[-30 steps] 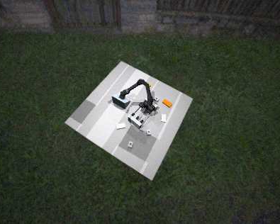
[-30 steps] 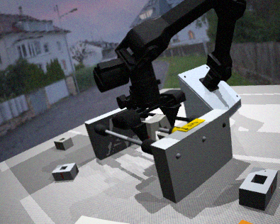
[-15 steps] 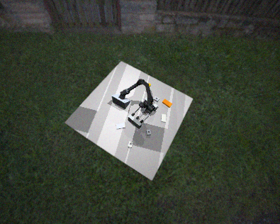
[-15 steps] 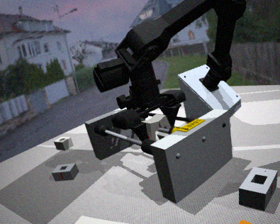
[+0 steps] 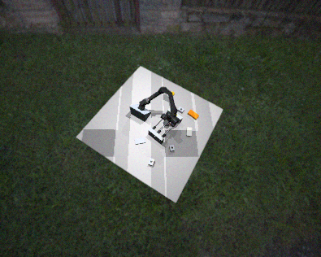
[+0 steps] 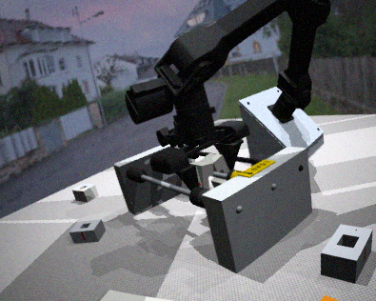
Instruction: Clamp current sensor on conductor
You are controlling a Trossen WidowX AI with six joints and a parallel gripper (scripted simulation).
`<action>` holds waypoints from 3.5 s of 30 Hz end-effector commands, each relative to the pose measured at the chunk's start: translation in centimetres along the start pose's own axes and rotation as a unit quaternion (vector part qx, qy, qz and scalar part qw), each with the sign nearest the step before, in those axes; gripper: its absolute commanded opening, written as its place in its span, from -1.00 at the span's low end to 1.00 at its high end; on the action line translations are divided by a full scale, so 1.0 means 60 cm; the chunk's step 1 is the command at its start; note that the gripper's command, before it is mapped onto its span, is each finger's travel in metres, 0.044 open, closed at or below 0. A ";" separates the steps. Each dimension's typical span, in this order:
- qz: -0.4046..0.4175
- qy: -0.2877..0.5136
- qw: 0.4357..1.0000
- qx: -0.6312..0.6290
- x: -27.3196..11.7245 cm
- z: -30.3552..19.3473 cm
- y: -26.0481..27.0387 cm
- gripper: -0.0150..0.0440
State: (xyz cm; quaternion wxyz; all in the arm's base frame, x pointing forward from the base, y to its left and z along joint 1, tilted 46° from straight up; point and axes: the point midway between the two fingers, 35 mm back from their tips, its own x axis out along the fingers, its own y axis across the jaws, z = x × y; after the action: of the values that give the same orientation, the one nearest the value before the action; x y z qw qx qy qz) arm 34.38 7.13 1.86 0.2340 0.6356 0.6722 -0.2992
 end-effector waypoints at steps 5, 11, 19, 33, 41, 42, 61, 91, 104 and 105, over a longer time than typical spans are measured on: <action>0.001 0.002 1.000 0.000 -0.001 0.000 0.000 -0.49; 0.001 0.002 1.000 0.000 -0.001 0.000 0.000 -0.49; 0.001 0.002 1.000 0.000 -0.001 0.000 0.000 -0.49; 0.001 0.002 1.000 0.000 -0.001 0.000 0.000 -0.49; 0.001 0.002 1.000 0.000 -0.001 0.000 0.000 -0.49; 0.001 0.002 1.000 0.000 -0.001 0.000 0.000 -0.49; -0.038 -0.003 0.999 0.002 -0.012 0.003 0.002 1.00; -0.116 0.002 0.993 0.005 0.006 0.002 -0.017 1.00; -0.163 0.002 0.987 0.004 0.002 0.002 -0.021 1.00; -0.171 0.002 0.985 0.004 0.002 0.002 -0.021 1.00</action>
State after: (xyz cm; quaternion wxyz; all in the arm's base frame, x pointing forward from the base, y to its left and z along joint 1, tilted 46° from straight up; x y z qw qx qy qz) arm 33.41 7.26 1.81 0.1864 0.5328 0.7576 -0.3278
